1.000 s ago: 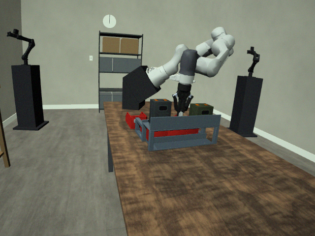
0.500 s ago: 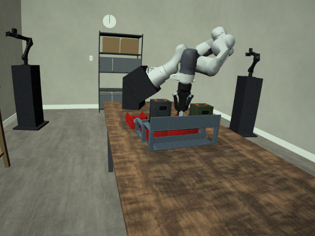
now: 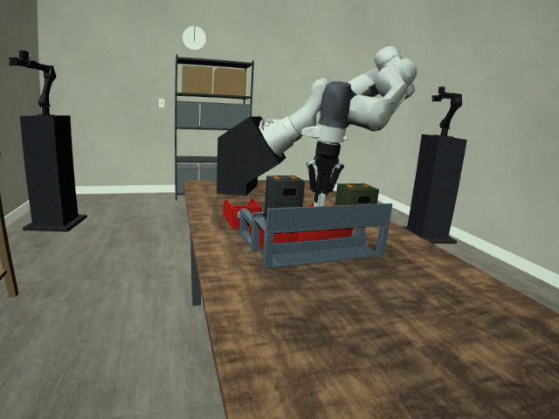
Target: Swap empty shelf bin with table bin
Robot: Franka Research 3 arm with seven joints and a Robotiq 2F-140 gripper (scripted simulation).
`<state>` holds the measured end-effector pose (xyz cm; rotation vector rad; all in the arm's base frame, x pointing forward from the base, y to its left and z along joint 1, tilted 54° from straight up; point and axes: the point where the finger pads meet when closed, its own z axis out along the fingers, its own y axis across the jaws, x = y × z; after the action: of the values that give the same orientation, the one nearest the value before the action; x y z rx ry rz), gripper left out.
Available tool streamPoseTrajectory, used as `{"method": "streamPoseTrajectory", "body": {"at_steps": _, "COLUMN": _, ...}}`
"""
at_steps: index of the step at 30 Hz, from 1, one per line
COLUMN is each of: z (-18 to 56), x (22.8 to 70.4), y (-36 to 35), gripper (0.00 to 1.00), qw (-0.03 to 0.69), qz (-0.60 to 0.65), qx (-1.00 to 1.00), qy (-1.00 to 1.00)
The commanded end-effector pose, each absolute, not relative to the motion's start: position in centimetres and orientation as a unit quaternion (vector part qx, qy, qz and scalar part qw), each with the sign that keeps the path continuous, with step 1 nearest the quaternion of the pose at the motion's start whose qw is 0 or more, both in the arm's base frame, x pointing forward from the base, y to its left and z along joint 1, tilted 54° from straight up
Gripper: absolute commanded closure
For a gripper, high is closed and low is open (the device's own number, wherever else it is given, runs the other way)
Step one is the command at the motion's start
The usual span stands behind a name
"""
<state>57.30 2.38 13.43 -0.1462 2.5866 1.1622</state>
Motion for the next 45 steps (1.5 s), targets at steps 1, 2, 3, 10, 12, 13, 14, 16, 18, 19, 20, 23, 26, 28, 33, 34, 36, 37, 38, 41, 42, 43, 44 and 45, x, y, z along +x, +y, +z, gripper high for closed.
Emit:
{"method": "streamPoseTrajectory", "body": {"at_steps": 1, "z": 13.8, "x": 56.9, "y": 1.9, "gripper": 0.94, "qw": 0.149, "qz": 0.406, "qx": -0.051, "qy": 0.9}}
{"method": "streamPoseTrajectory", "body": {"at_steps": 2, "z": 13.9, "x": 56.9, "y": 1.8, "gripper": 0.94, "qw": 0.149, "qz": 0.406, "qx": -0.051, "qy": 0.9}}
{"method": "streamPoseTrajectory", "body": {"at_steps": 3, "z": 14.0, "x": 56.8, "y": 1.7, "gripper": 0.94, "qw": 0.149, "qz": 0.406, "qx": -0.051, "qy": 0.9}}
{"method": "streamPoseTrajectory", "body": {"at_steps": 10, "z": 14.5, "x": 56.5, "y": 1.1, "gripper": 0.94, "qw": 0.149, "qz": 0.406, "qx": -0.051, "qy": 0.9}}
{"method": "streamPoseTrajectory", "body": {"at_steps": 12, "z": 14.7, "x": 56.4, "y": 0.8, "gripper": 0.94, "qw": 0.149, "qz": 0.406, "qx": -0.051, "qy": 0.9}}
{"method": "streamPoseTrajectory", "body": {"at_steps": 13, "z": 14.8, "x": 56.3, "y": 0.7, "gripper": 0.94, "qw": 0.149, "qz": 0.406, "qx": -0.051, "qy": 0.9}}
{"method": "streamPoseTrajectory", "body": {"at_steps": 14, "z": 14.9, "x": 56.3, "y": 0.6, "gripper": 0.94, "qw": 0.149, "qz": 0.406, "qx": -0.051, "qy": 0.9}}
{"method": "streamPoseTrajectory", "body": {"at_steps": 16, "z": 15.1, "x": 56.2, "y": 0.3, "gripper": 0.94, "qw": 0.149, "qz": 0.406, "qx": -0.051, "qy": 0.9}}
{"method": "streamPoseTrajectory", "body": {"at_steps": 18, "z": 15.3, "x": 56.0, "y": 0.0, "gripper": 0.94, "qw": 0.149, "qz": 0.406, "qx": -0.051, "qy": 0.9}}
{"method": "streamPoseTrajectory", "body": {"at_steps": 19, "z": 15.5, "x": 55.9, "y": -0.2, "gripper": 0.94, "qw": 0.149, "qz": 0.406, "qx": -0.051, "qy": 0.9}}
{"method": "streamPoseTrajectory", "body": {"at_steps": 20, "z": 15.6, "x": 55.9, "y": -0.3, "gripper": 0.94, "qw": 0.149, "qz": 0.406, "qx": -0.051, "qy": 0.9}}
{"method": "streamPoseTrajectory", "body": {"at_steps": 23, "z": 15.7, "x": 55.8, "y": -0.4, "gripper": 0.94, "qw": 0.149, "qz": 0.406, "qx": -0.051, "qy": 0.9}}
{"method": "streamPoseTrajectory", "body": {"at_steps": 26, "z": 16.0, "x": 55.6, "y": -0.9, "gripper": 0.94, "qw": 0.149, "qz": 0.406, "qx": -0.051, "qy": 0.9}}
{"method": "streamPoseTrajectory", "body": {"at_steps": 28, "z": 16.2, "x": 55.5, "y": -1.2, "gripper": 0.94, "qw": 0.149, "qz": 0.406, "qx": -0.051, "qy": 0.9}}
{"method": "streamPoseTrajectory", "body": {"at_steps": 33, "z": 16.8, "x": 55.2, "y": -1.8, "gripper": 0.94, "qw": 0.149, "qz": 0.406, "qx": -0.051, "qy": 0.9}}
{"method": "streamPoseTrajectory", "body": {"at_steps": 34, "z": 16.9, "x": 55.1, "y": -1.9, "gripper": 0.94, "qw": 0.149, "qz": 0.406, "qx": -0.051, "qy": 0.9}}
{"method": "streamPoseTrajectory", "body": {"at_steps": 36, "z": 17.0, "x": 55.0, "y": -2.2, "gripper": 0.94, "qw": 0.149, "qz": 0.406, "qx": -0.051, "qy": 0.9}}
{"method": "streamPoseTrajectory", "body": {"at_steps": 37, "z": 17.1, "x": 54.9, "y": -2.3, "gripper": 0.94, "qw": 0.149, "qz": 0.406, "qx": -0.051, "qy": 0.9}}
{"method": "streamPoseTrajectory", "body": {"at_steps": 38, "z": 17.2, "x": 54.9, "y": -2.4, "gripper": 0.94, "qw": 0.149, "qz": 0.406, "qx": -0.051, "qy": 0.9}}
{"method": "streamPoseTrajectory", "body": {"at_steps": 41, "z": 17.3, "x": 54.8, "y": -2.5, "gripper": 0.94, "qw": 0.149, "qz": 0.406, "qx": -0.051, "qy": 0.9}}
{"method": "streamPoseTrajectory", "body": {"at_steps": 42, "z": 17.4, "x": 54.8, "y": -2.6, "gripper": 0.94, "qw": 0.149, "qz": 0.406, "qx": -0.051, "qy": 0.9}}
{"method": "streamPoseTrajectory", "body": {"at_steps": 43, "z": 17.4, "x": 54.8, "y": -2.7, "gripper": 0.94, "qw": 0.149, "qz": 0.406, "qx": -0.051, "qy": 0.9}}
{"method": "streamPoseTrajectory", "body": {"at_steps": 44, "z": 17.5, "x": 54.7, "y": -2.8, "gripper": 0.94, "qw": 0.149, "qz": 0.406, "qx": -0.051, "qy": 0.9}}
{"method": "streamPoseTrajectory", "body": {"at_steps": 45, "z": 17.6, "x": 54.7, "y": -2.8, "gripper": 0.94, "qw": 0.149, "qz": 0.406, "qx": -0.051, "qy": 0.9}}
